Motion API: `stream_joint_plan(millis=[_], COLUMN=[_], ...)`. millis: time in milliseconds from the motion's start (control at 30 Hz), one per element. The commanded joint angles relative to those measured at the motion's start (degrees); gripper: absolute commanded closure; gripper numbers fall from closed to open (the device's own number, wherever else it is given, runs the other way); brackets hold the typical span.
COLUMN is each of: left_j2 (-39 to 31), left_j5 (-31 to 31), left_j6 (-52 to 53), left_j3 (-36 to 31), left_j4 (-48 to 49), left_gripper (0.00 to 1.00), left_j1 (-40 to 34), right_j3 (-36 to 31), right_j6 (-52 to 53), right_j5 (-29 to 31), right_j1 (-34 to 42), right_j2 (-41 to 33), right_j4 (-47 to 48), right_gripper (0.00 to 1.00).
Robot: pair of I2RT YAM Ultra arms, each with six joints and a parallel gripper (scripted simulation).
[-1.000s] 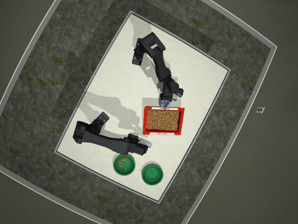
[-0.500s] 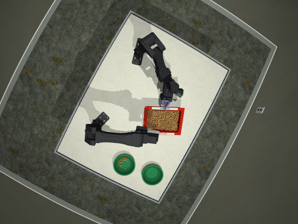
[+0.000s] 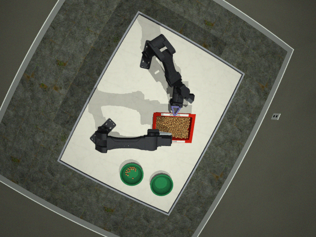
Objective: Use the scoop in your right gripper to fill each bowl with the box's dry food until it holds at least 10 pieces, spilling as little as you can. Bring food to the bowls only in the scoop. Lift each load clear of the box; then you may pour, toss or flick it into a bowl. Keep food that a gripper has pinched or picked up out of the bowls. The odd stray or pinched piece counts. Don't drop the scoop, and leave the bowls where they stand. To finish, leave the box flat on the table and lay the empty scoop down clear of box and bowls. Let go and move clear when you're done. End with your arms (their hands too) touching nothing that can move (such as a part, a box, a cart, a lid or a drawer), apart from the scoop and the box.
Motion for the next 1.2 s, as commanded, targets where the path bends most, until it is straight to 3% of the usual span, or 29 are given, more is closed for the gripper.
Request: stream_joint_plan(millis=[0, 300, 1167], left_j2=[-3.46, -3.46, -3.46], left_j5=[-0.86, -0.86, -0.86], left_j6=[1.47, 1.47, 1.47], left_j3=[2.84, 2.84, 2.84], left_j4=[2.5, 2.5, 2.5], left_gripper=[1.0, 1.0, 1.0], left_j1=[0.32, 0.32, 0.32], right_j3=[2.99, 3.16, 5.51], right_j6=[-0.29, -0.29, -0.41], right_j5=[0.09, -0.07, -0.09], right_j1=[-0.83, 0.15, -0.41], right_j2=[1.06, 1.42, 11.78], right_j4=[1.18, 0.93, -1.7], right_gripper=[1.0, 1.0, 1.0])
